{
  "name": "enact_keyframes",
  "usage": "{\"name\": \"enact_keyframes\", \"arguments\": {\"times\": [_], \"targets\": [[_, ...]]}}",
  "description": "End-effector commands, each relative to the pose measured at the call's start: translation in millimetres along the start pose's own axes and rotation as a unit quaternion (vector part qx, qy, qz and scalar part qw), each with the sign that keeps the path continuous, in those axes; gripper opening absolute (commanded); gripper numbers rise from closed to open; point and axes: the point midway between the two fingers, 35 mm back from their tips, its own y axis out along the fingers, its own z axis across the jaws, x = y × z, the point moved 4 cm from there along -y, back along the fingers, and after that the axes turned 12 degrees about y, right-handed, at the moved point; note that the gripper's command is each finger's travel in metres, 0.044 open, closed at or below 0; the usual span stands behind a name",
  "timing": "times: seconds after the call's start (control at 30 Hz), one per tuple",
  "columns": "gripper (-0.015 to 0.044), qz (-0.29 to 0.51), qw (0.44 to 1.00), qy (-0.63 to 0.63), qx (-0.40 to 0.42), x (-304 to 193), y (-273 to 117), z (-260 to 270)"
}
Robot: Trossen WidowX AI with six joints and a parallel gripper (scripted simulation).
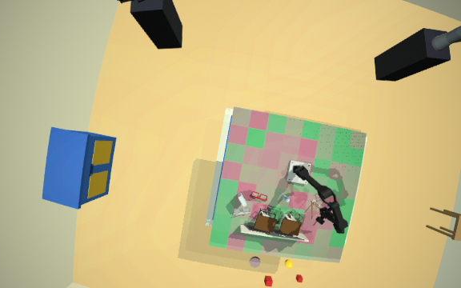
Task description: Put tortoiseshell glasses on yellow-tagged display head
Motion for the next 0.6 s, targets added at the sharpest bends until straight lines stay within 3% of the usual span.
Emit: {"name": "enact_keyframes", "arguments": {"times": [0.0,0.3,0.57], "targets": [[0.0000,0.001,0.999,-0.042,0.004,8.1,0.8,21.3],[0.0000,0.000,0.990,-0.143,0.006,22.7,1.7,78.7],[0.0000,0.000,0.989,-0.151,0.006,24.3,11.1,83.3]]}}
